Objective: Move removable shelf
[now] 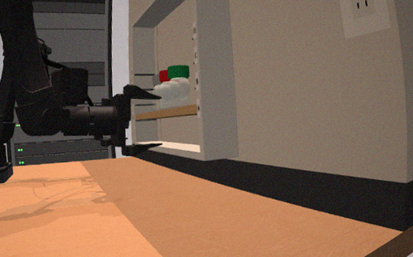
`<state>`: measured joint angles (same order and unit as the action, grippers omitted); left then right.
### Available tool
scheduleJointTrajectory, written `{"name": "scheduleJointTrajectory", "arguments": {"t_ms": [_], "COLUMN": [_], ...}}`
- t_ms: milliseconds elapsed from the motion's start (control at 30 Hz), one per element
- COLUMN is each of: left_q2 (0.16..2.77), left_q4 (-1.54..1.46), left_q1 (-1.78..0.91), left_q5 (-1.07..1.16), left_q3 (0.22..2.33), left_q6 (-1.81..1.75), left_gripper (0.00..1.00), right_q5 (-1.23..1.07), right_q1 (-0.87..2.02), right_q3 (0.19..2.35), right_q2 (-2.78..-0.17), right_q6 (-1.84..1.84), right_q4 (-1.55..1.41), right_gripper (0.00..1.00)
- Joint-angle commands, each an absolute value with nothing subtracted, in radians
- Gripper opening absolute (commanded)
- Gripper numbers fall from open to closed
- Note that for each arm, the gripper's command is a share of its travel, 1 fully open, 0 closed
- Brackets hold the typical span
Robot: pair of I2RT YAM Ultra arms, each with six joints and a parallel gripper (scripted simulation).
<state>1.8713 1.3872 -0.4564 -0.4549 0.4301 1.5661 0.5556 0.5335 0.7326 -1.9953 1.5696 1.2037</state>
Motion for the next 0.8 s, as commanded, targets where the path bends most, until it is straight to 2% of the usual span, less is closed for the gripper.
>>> {"name": "scheduleJointTrajectory", "arguments": {"t_ms": [0, 767], "left_q2": [1.838, 1.823], "left_q4": [1.419, 1.429], "left_q1": [-0.468, -0.480], "left_q5": [-0.472, -0.485], "left_q3": [0.418, 0.393], "left_q6": [1.570, 1.570], "left_gripper": [1.00, 1.00], "right_q5": [0.571, 0.583], "right_q1": [0.544, 0.556], "right_q3": [0.723, 0.697], "right_q2": [-1.957, -1.942], "right_q6": [1.570, 1.570], "right_q4": [1.233, 1.244], "right_gripper": [1.00, 1.00]}}
